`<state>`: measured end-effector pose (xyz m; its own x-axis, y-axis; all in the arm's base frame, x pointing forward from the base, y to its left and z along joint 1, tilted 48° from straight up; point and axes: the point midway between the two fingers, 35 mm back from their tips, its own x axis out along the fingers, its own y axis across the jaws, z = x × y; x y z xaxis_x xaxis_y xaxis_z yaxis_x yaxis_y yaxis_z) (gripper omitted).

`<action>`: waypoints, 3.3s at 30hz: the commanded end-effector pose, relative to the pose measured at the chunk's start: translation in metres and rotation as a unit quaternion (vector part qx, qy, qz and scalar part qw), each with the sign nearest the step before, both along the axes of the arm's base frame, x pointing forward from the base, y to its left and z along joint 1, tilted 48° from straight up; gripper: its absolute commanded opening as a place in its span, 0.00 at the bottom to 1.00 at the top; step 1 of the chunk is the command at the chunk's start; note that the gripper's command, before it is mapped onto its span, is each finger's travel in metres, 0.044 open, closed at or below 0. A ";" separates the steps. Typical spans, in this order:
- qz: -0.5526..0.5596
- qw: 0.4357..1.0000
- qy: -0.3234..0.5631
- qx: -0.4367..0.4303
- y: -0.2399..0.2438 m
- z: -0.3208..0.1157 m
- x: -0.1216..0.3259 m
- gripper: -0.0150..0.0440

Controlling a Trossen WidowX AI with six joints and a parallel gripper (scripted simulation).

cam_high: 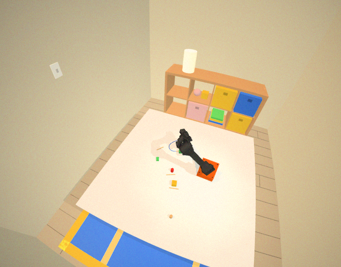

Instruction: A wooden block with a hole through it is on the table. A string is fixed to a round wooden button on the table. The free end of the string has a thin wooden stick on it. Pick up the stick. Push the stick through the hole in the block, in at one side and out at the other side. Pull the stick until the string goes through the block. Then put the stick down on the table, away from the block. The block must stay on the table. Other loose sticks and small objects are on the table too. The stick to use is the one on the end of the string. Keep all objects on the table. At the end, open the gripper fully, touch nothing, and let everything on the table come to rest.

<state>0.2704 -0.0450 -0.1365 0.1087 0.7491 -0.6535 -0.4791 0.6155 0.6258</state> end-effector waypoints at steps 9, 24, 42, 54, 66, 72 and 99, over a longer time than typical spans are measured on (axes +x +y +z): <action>-0.001 1.000 -0.001 0.001 0.001 0.000 -0.001 0.25; -0.001 1.000 -0.001 -0.001 -0.001 -0.002 -0.009 0.25; -0.004 1.000 -0.002 -0.006 -0.005 -0.009 -0.025 0.25; -0.006 1.000 -0.003 -0.011 -0.008 -0.013 -0.035 0.25; -0.008 1.000 -0.004 -0.015 -0.012 -0.017 -0.046 0.25; -0.011 1.000 -0.001 -0.018 -0.014 -0.019 -0.051 0.25; -0.023 0.999 0.008 -0.025 -0.021 -0.027 -0.073 0.25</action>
<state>0.2035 -0.0681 -0.1629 0.1383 0.7095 -0.6910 -0.4445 0.6679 0.5969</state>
